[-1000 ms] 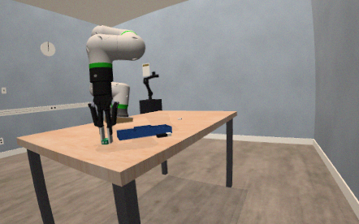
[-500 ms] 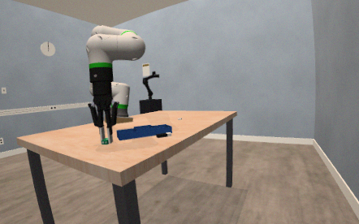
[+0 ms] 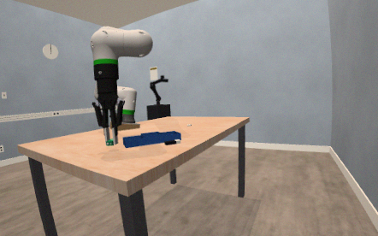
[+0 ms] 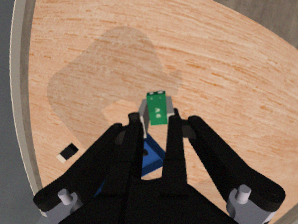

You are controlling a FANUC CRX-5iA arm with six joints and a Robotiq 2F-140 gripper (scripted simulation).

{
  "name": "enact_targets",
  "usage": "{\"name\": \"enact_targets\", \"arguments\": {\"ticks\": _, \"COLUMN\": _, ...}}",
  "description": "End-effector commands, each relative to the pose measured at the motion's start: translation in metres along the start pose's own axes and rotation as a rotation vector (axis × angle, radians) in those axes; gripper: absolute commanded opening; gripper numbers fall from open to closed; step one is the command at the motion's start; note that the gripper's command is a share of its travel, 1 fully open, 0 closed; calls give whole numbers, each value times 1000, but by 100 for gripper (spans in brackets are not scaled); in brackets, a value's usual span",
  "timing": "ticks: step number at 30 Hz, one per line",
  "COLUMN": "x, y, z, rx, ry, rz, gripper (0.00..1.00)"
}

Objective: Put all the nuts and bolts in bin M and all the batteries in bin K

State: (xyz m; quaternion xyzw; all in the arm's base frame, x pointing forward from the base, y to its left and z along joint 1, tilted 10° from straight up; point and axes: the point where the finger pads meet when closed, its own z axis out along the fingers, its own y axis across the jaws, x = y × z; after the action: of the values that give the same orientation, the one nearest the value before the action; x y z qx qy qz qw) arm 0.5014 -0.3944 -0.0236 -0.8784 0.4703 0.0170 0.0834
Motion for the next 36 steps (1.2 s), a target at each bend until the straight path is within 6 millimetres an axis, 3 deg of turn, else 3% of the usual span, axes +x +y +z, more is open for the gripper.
{"name": "enact_targets", "arguments": {"ticks": 1, "x": 0, "y": 0, "z": -7, "rx": 0, "ry": 0, "rz": 0, "gripper": 22}}
{"name": "enact_targets", "arguments": {"ticks": 9, "x": 0, "y": 0, "z": -34, "rx": 0, "ry": 0, "rz": 0, "gripper": 22}}
{"name": "enact_targets", "arguments": {"ticks": 23, "x": 0, "y": 0, "z": -34, "rx": 0, "ry": 0, "rz": 0, "gripper": 22}}
{"name": "enact_targets", "arguments": {"ticks": 36, "x": -51, "y": -42, "z": -34, "rx": 0, "ry": 0, "rz": 0, "gripper": 22}}
